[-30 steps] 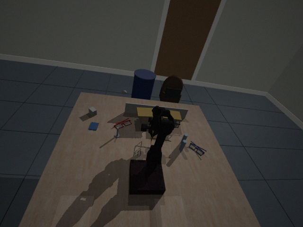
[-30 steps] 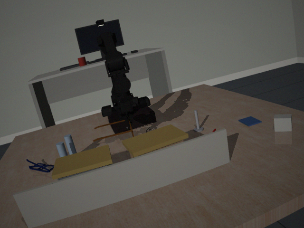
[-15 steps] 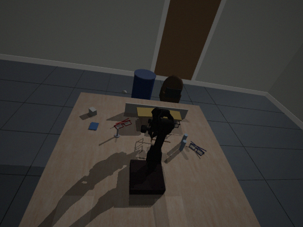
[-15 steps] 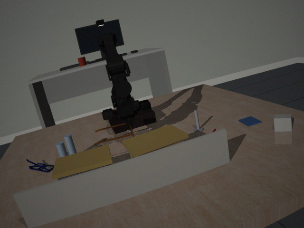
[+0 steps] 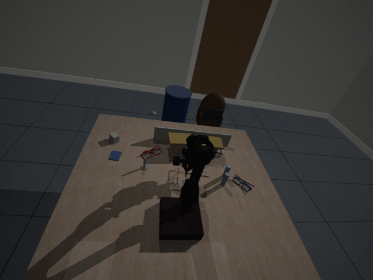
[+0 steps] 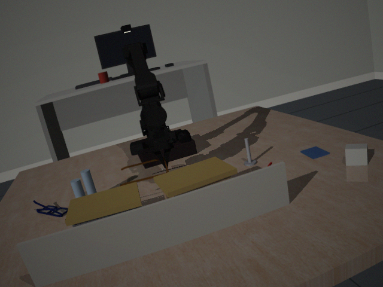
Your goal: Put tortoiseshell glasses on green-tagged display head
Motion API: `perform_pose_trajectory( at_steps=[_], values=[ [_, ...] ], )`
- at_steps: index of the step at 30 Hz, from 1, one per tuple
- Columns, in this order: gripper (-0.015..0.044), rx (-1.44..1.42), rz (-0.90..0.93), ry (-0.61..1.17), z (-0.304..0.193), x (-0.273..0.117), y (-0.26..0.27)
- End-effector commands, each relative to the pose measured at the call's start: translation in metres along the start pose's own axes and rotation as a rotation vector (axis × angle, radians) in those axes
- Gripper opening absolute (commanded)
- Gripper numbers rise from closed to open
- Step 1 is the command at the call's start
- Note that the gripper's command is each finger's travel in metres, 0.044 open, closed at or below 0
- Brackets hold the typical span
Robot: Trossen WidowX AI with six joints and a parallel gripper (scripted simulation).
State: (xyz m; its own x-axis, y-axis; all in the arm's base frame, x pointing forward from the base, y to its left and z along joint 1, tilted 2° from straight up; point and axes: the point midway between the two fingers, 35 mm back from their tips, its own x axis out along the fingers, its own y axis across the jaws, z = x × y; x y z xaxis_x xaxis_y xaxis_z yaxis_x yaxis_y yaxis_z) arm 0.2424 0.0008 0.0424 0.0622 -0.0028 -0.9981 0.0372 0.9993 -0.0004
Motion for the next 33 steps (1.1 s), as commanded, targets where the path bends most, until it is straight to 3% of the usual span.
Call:
perform_pose_trajectory(
  at_steps=[1, 31, 33],
  values=[
    [0.0, -0.003, 0.005, 0.004, -0.002, 0.005, 0.001],
    [0.0, -0.003, 0.005, 0.005, -0.006, 0.03, 0.001],
    [0.0053, 0.0, 0.0, 0.001, -0.004, 0.027, 0.0]
  ],
)
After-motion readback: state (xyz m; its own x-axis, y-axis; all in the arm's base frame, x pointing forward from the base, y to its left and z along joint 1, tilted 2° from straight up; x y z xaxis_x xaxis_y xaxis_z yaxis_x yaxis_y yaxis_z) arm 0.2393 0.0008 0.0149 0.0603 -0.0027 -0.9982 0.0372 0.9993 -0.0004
